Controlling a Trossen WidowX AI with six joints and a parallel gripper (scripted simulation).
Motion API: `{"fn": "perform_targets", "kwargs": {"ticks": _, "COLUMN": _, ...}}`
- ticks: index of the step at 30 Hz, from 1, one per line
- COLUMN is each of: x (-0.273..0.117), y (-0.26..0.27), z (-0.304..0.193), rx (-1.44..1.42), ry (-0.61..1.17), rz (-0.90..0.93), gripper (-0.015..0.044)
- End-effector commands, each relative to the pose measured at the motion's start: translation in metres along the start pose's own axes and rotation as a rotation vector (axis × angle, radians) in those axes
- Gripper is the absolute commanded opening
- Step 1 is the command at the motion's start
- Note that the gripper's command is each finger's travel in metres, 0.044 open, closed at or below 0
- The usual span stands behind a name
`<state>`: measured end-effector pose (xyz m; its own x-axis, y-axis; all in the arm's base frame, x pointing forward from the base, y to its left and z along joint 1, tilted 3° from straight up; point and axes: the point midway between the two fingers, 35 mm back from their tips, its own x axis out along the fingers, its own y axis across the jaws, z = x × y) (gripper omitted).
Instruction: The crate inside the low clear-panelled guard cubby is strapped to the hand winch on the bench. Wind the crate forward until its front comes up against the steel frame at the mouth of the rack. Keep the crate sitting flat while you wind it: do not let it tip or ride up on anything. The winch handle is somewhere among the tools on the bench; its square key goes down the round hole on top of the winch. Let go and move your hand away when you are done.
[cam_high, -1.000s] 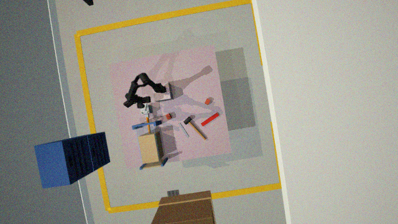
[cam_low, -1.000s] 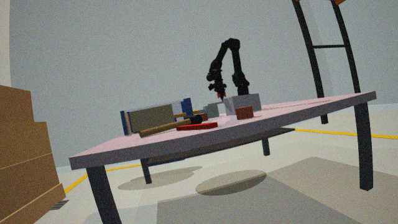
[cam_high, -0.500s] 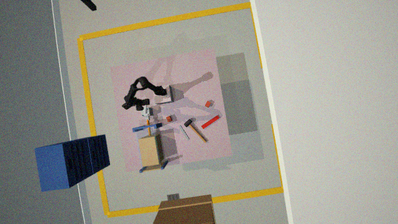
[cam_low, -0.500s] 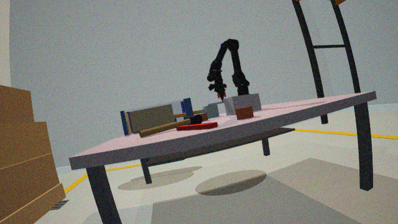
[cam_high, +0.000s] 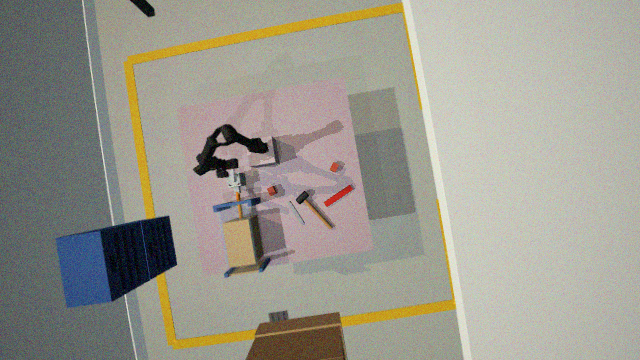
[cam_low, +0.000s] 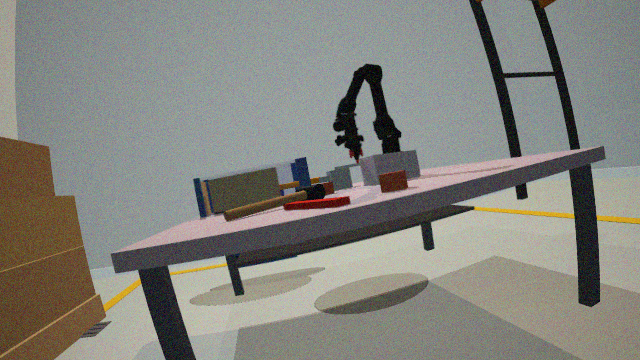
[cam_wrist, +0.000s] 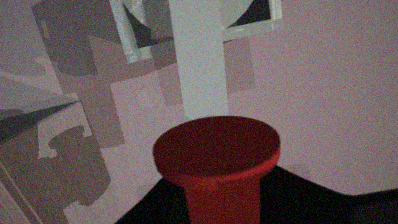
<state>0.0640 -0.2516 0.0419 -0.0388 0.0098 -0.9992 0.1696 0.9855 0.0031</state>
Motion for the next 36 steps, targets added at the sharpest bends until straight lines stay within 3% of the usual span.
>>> {"fn": "perform_targets", "kwargs": {"ticks": 1, "x": 0.001, "y": -0.014, "z": 0.001, "rx": 0.003, "ry": 0.003, "rz": -0.022, "gripper": 0.0}}
{"fn": "perform_targets", "kwargs": {"ticks": 36, "x": -0.001, "y": -0.068, "z": 0.027, "rx": 0.003, "ry": 0.001, "rz": -0.026, "gripper": 0.0}}
